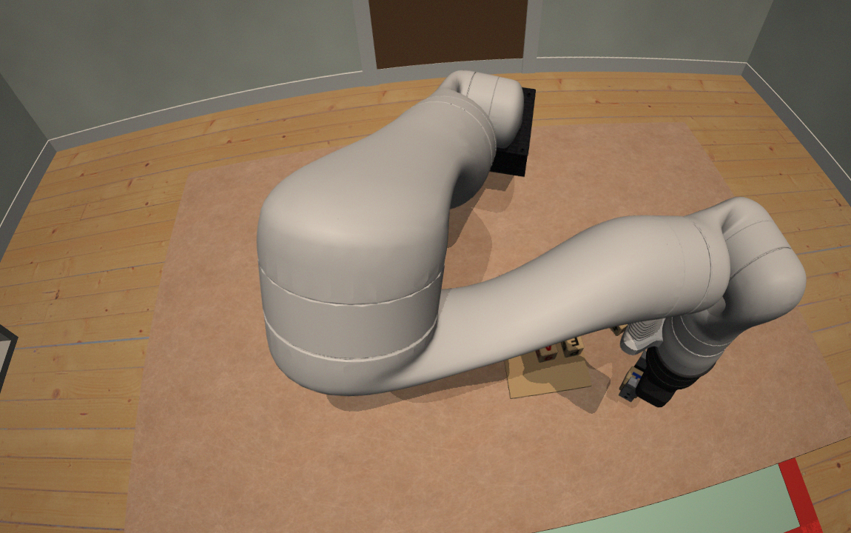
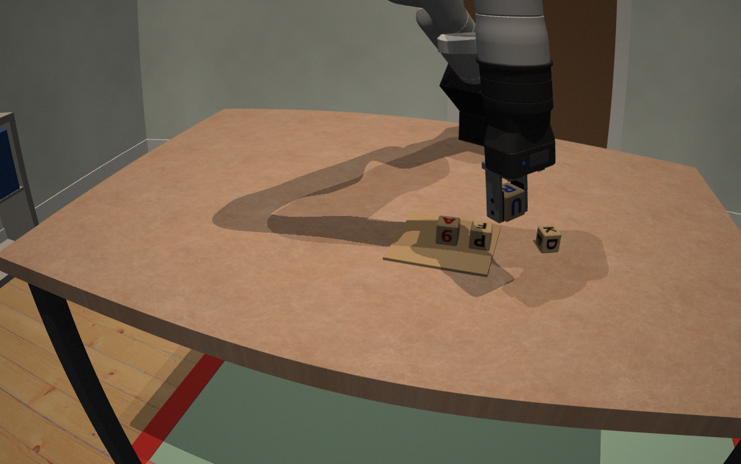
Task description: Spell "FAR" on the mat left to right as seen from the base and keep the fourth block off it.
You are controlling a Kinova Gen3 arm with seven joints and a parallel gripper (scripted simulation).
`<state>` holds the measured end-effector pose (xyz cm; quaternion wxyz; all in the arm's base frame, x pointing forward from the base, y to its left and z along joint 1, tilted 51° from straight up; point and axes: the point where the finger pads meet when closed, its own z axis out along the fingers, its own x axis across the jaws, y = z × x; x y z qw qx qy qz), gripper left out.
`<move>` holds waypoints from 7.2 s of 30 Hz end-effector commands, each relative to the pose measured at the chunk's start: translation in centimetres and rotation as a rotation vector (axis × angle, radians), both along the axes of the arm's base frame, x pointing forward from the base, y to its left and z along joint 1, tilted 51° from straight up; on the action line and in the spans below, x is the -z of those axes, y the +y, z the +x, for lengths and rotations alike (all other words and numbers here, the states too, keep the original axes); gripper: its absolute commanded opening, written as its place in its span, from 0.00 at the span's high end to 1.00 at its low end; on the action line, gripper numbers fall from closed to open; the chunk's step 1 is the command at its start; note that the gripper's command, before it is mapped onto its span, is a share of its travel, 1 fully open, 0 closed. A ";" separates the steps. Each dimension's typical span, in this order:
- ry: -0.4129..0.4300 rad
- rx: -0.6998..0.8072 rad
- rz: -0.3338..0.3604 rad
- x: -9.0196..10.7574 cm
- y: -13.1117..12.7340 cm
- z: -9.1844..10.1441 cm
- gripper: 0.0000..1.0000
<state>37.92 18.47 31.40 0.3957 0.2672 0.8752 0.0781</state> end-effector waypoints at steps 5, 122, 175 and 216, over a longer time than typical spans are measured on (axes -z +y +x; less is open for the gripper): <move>-0.033 0.124 0.058 0.2 -4.3 -0.5 0.43; -0.120 0.597 0.521 12.0 -17.0 0.2 0.43; -0.119 0.592 0.514 12.0 -17.0 0.2 0.43; -0.120 0.591 0.513 12.3 -17.1 0.5 0.43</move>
